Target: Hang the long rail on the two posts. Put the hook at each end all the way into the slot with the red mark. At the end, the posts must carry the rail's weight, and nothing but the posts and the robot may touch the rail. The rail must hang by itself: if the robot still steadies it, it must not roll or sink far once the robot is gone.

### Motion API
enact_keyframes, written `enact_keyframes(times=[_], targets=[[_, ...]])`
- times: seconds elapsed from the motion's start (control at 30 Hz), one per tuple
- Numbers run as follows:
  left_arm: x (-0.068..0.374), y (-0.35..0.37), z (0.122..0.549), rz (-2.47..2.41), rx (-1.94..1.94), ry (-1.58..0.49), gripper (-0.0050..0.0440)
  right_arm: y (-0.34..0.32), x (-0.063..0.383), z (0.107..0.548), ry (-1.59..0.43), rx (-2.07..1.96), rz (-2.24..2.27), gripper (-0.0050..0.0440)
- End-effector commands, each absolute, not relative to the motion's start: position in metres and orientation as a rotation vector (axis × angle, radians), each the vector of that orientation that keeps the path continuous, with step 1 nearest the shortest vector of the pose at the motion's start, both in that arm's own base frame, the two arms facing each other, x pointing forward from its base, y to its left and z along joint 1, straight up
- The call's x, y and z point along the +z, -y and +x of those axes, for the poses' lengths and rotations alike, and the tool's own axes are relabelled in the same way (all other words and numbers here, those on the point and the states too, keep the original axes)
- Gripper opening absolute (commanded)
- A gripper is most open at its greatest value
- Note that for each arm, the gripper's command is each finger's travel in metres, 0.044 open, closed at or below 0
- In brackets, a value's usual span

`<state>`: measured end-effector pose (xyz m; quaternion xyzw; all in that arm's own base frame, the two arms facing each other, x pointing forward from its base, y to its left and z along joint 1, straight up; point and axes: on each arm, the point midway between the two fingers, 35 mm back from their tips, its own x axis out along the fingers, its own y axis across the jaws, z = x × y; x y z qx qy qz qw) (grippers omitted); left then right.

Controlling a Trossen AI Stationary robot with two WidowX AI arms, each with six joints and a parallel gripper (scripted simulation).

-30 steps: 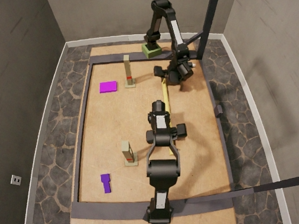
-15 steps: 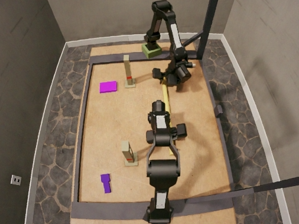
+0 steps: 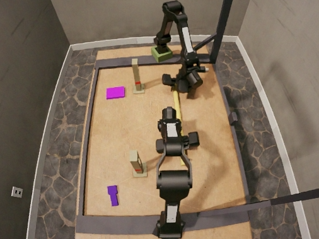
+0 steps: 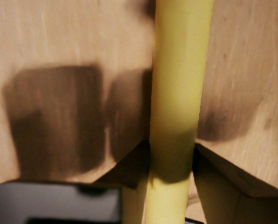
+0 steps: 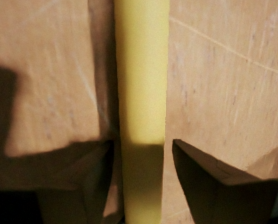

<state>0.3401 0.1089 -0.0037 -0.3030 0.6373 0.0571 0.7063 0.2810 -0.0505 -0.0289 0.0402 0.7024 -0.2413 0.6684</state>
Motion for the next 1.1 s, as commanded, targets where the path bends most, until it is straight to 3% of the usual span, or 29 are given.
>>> enact_keyframes(times=[0.0, 0.23, 0.53, 0.57, 0.6, 0.67, 0.73, 1.0, 1.07], targets=[[0.0005, -0.1098, 0.3426, -0.67, 0.122, -1.402, -0.005, 0.0512, -0.0237, 0.2856, -1.56, -0.543, 0.094, 0.0146], [0.0005, -0.1098, 0.3426, -0.67, 0.122, -1.402, -0.005, 0.0512, -0.0237, 0.2856, -1.56, -0.543, 0.094, 0.0126], [0.0005, -0.1098, 0.3426, -0.67, 0.122, -1.402, -0.005, 0.0512, -0.0237, 0.2856, -1.56, -0.543, 0.094, 0.0066], [0.0005, -0.1098, 0.3426, -0.67, 0.122, -1.402, -0.005, 0.0512, -0.0237, 0.2856, -1.56, -0.543, 0.094, 0.0042], [0.0005, -0.1098, 0.3426, -0.67, 0.122, -1.402, 0.0024, 0.0512, -0.0237, 0.2856, -1.56, -0.543, 0.094, 0.0018], [0.0005, -0.1098, 0.3426, -0.67, 0.122, -1.402, 0.0072, 0.0512, -0.0237, 0.2856, -1.56, -0.543, 0.094, 0.0], [0.0005, -0.1098, 0.3426, -0.67, 0.122, -1.402, 0.0072, 0.0512, -0.0237, 0.2856, -1.56, -0.543, 0.094, 0.0], [0.0005, -0.1098, 0.3426, -0.67, 0.122, -1.402, 0.0264, 0.0512, -0.0237, 0.2856, -1.56, -0.543, 0.094, -0.0004], [0.0006, -0.1105, 0.3434, -0.669, 0.122, -1.402, 0.0265, 0.0512, -0.0237, 0.2856, -1.56, -0.543, 0.094, -0.0005]])
